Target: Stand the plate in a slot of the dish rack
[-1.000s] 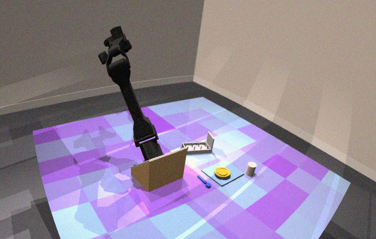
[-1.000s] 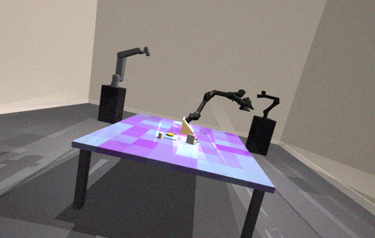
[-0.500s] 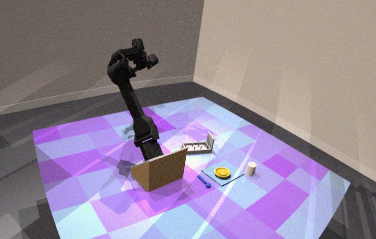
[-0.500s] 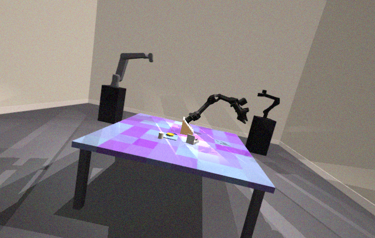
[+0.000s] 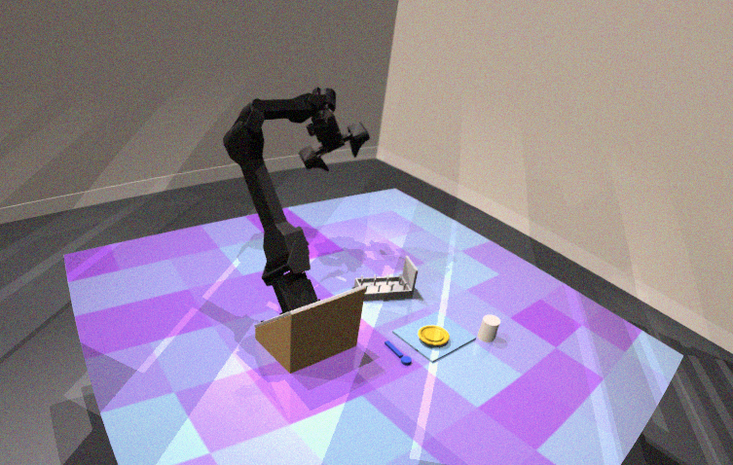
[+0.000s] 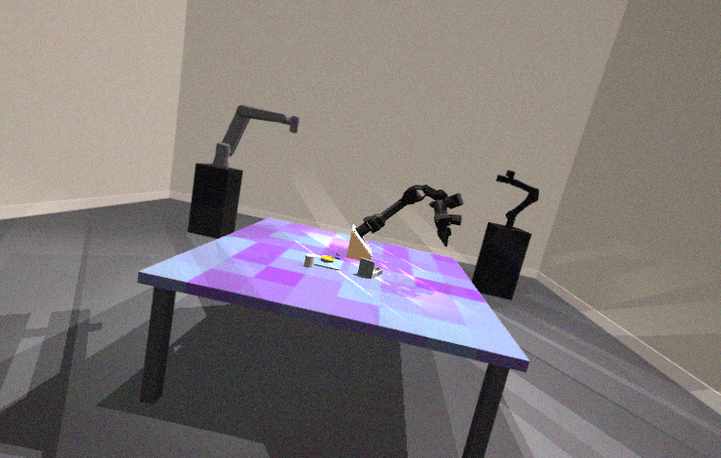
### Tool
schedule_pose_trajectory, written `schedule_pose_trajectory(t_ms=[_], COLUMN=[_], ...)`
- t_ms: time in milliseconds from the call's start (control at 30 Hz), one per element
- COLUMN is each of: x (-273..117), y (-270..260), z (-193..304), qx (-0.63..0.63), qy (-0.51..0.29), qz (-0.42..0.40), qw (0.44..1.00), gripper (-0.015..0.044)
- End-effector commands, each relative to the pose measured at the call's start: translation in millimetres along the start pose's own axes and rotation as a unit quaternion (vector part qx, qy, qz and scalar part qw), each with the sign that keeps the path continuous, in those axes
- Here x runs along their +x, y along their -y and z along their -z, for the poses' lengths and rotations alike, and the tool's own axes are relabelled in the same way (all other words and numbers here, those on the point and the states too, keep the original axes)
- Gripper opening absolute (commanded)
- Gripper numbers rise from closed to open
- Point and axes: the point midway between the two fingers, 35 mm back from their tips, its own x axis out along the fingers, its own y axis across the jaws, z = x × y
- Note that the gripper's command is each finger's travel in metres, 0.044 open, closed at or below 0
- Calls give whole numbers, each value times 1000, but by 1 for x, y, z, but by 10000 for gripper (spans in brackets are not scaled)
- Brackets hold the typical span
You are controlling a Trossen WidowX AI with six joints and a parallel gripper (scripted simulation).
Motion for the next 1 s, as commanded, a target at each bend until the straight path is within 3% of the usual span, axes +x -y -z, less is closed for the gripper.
schedule_pose_trajectory(t_ms=[0,500,967], x=[13,1,-48], y=[30,110,138], z=[47,186,337], qx=[31,125,295], qy=[-60,-213,-320], qz=[9,48,18], qw=[998,968,900], gripper=[400,400,400])
